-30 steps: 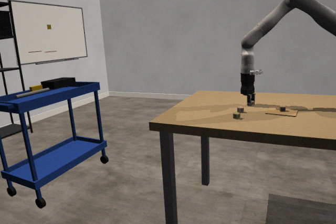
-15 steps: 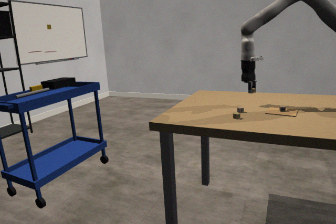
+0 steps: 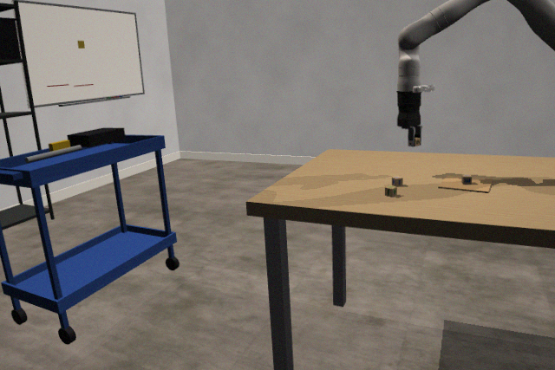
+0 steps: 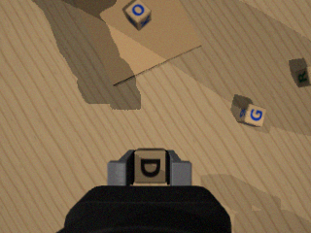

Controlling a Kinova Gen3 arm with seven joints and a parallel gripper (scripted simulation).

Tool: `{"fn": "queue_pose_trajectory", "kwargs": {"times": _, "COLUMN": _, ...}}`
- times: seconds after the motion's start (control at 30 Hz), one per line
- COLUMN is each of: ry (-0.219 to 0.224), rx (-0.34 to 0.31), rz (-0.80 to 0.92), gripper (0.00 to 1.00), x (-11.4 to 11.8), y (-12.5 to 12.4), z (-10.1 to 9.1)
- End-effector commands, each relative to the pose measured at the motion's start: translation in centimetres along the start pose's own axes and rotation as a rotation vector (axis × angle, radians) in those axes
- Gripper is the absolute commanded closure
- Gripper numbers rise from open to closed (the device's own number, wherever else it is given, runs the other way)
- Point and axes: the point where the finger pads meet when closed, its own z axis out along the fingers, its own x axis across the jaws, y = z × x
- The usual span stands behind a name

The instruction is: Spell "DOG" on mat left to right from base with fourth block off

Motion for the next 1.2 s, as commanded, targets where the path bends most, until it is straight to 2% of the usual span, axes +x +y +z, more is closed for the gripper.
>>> {"fn": "queue_pose_trajectory", "kwargs": {"times": 0.0, "ry": 0.002, "rx": -0.002, "rz": 0.000, "gripper": 0.51, "x": 0.1, "y": 0.0, "z": -0.1}}
{"fn": "queue_pose_trajectory", "kwargs": {"times": 0.37, "ry": 0.003, "rx": 0.008, "rz": 0.081, "gripper": 0.51, "x": 0.9, "y": -2.5, "z": -0.2}}
{"fn": "queue_pose_trajectory", "kwargs": {"times": 0.57, "ry": 0.002, "rx": 0.022, "rz": 0.239, "gripper": 0.51, "x": 1.9, "y": -7.0, "z": -0.3}}
{"fn": "queue_pose_trajectory", "kwargs": {"times": 0.87, "ry": -0.006, "rx": 0.025, "rz": 0.581, "gripper": 0.51, "x": 2.4, "y": -14.8, "z": -0.5}}
{"fn": "queue_pose_trajectory", "kwargs": {"times": 0.93, "ry": -0.006, "rx": 0.025, "rz": 0.581, "gripper": 0.51, "x": 2.4, "y": -14.8, "z": -0.5}}
{"fn": "queue_pose_trajectory", "kwargs": {"times": 1.17, "ry": -0.003, "rx": 0.010, "rz": 0.820, "gripper": 0.51, "x": 1.6, "y": -18.8, "z": -0.5}}
